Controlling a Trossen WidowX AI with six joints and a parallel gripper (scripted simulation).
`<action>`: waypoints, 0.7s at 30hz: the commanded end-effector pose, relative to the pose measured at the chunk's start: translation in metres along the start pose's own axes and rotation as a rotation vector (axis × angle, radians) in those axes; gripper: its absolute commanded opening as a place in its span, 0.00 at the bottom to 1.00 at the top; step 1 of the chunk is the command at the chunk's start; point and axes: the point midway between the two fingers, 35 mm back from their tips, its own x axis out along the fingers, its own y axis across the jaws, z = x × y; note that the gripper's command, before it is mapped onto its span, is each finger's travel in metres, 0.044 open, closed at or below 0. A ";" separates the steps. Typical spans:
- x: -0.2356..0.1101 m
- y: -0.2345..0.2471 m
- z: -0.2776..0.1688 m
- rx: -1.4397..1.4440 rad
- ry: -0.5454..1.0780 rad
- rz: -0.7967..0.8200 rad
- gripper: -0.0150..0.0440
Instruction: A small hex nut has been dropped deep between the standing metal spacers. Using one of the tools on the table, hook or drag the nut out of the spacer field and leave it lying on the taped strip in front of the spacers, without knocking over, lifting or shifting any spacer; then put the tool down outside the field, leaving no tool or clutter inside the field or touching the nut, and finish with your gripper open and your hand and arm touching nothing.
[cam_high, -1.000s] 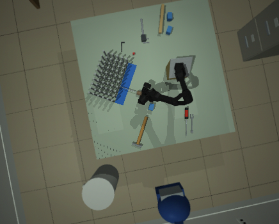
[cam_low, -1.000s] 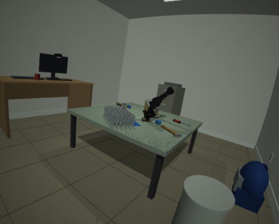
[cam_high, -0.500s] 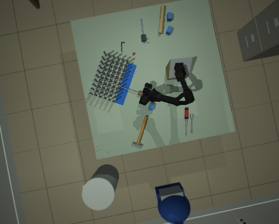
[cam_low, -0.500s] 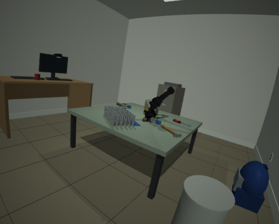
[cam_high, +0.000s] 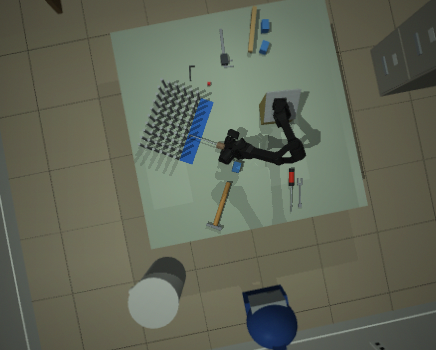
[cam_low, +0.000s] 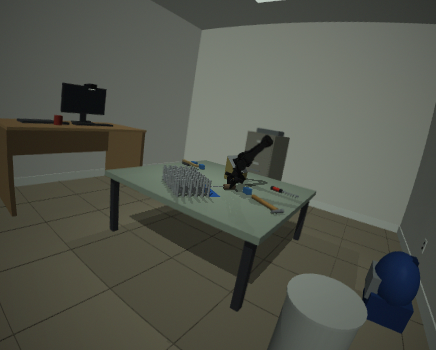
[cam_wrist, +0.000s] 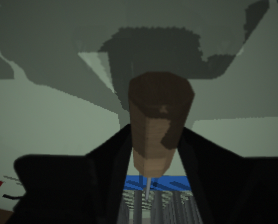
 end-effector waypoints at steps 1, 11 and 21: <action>-0.005 -0.003 -0.003 -0.006 0.003 -0.007 0.25; -0.013 -0.006 -0.008 -0.011 0.004 -0.009 0.25; -0.024 -0.004 0.004 -0.010 0.003 -0.009 0.25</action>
